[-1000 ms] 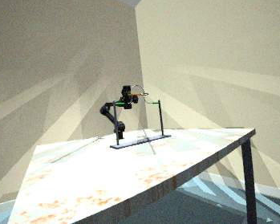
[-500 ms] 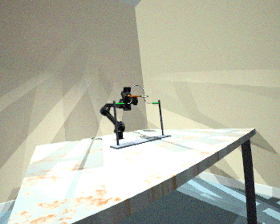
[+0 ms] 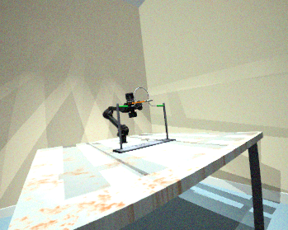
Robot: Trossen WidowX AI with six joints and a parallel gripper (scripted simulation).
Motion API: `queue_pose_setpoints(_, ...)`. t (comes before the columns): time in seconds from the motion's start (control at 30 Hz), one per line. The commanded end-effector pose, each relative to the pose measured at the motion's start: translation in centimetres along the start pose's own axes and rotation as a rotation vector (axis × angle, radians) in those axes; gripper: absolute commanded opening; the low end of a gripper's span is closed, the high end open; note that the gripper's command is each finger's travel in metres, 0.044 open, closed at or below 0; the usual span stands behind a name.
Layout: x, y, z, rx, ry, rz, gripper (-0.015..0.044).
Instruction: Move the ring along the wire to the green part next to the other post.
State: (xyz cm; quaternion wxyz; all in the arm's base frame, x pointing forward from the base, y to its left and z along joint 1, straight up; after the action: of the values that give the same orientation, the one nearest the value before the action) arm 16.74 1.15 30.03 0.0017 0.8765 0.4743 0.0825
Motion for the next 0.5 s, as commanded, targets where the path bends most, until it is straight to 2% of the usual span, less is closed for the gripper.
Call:
queue_pose_setpoints(0.0,0.0,-0.2,1.1,0.052,0.082,0.019,-0.0150)
queue_pose_setpoints(0.47,0.1,-0.1,4.5,0.209,0.360,-0.023,-0.0150)
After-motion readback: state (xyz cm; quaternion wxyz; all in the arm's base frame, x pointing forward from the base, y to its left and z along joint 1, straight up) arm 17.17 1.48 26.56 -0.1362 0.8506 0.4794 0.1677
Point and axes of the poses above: the point midway between the two fingers, 35 mm back from their tips, its own y axis out along the fingers, its own z axis across the jaws, x = y × z, the point moved 10 cm from there along -y, back along the fingers, and after that the axes turned 3 degrees about y, right-handed, at the moved point
